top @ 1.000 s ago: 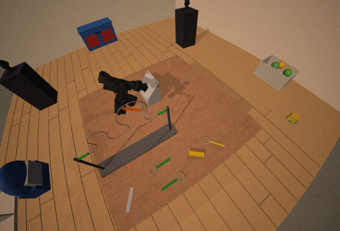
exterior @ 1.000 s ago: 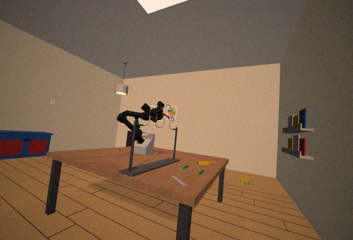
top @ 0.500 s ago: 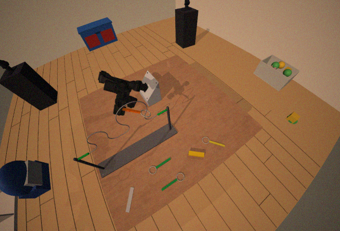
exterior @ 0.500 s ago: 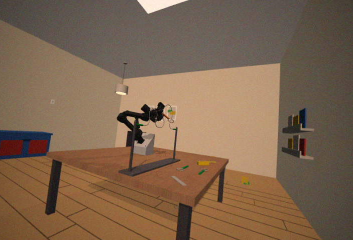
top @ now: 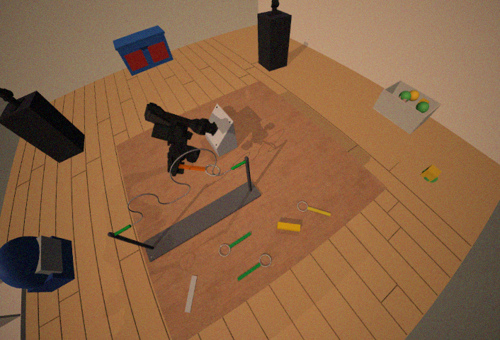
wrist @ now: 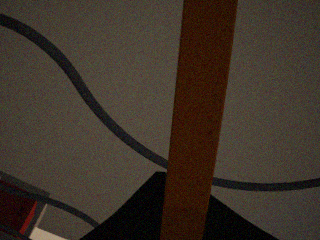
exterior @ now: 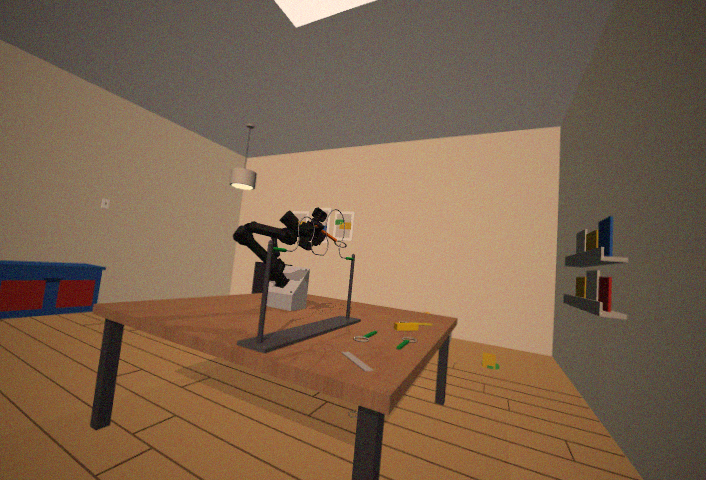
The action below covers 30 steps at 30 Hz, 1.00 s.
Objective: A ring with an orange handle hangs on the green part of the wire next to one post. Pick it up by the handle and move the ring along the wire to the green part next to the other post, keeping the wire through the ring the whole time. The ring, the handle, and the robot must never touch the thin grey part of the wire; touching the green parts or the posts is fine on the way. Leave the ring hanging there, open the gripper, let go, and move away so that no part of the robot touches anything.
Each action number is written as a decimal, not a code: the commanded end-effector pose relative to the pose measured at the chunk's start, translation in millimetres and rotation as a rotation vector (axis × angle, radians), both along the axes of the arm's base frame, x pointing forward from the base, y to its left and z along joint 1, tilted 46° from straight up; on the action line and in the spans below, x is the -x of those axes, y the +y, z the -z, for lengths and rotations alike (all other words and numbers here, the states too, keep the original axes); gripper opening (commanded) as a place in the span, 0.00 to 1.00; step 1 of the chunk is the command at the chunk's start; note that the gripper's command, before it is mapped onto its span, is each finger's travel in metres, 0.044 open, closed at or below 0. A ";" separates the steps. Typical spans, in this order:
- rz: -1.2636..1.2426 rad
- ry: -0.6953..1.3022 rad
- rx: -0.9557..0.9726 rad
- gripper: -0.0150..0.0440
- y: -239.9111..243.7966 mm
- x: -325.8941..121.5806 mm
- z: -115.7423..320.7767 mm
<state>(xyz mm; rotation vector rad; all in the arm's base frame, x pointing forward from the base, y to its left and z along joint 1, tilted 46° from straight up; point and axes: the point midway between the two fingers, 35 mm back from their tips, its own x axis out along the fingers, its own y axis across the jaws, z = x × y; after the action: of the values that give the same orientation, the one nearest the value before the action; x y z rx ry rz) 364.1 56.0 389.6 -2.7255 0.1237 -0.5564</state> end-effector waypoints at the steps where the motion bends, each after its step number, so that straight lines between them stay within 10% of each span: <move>1: -0.008 -0.006 -0.038 0.00 -5.1 1.9 3.0; 30: 0.025 0.006 -0.723 0.00 -88.0 0.4 74.2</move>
<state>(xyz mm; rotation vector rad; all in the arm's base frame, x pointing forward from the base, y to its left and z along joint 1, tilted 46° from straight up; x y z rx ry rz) 363.1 -28.0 324.5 -2.0749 0.2941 -0.4359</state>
